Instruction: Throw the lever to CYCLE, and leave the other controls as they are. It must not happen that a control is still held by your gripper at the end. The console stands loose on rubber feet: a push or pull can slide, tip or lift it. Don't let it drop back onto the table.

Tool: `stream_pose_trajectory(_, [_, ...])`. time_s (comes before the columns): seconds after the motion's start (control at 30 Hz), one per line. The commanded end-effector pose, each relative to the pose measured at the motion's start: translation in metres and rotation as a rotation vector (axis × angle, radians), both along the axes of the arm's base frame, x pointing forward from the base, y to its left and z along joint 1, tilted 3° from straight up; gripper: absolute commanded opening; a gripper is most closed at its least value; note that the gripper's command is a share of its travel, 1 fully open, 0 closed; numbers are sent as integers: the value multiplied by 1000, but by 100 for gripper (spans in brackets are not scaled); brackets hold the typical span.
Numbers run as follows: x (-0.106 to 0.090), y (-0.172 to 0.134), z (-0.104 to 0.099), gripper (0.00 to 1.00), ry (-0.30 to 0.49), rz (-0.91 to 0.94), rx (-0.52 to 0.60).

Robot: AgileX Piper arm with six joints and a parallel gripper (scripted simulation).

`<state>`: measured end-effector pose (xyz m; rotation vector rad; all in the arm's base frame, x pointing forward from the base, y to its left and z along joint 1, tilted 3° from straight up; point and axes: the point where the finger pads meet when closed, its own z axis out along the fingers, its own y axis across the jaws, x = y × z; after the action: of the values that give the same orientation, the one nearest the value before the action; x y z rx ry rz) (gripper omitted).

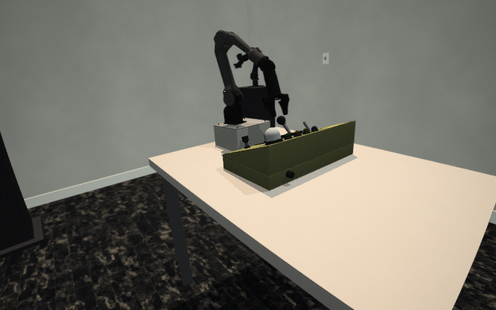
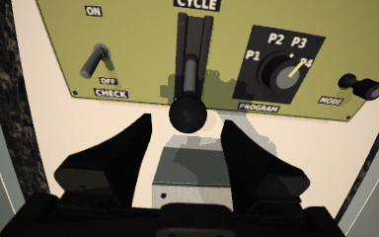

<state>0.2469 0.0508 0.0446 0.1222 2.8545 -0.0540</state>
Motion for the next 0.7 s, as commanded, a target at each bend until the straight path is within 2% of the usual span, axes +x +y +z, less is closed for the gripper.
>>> stream_pose_trajectory(0.0, [1, 0, -5, 94, 0, -1, 0])
stream_pose_trajectory(0.3, [5, -1, -19, 94, 0, -1, 0])
stream_pose_trajectory(0.67, [7, -1, -23, 94, 0, -1, 0])
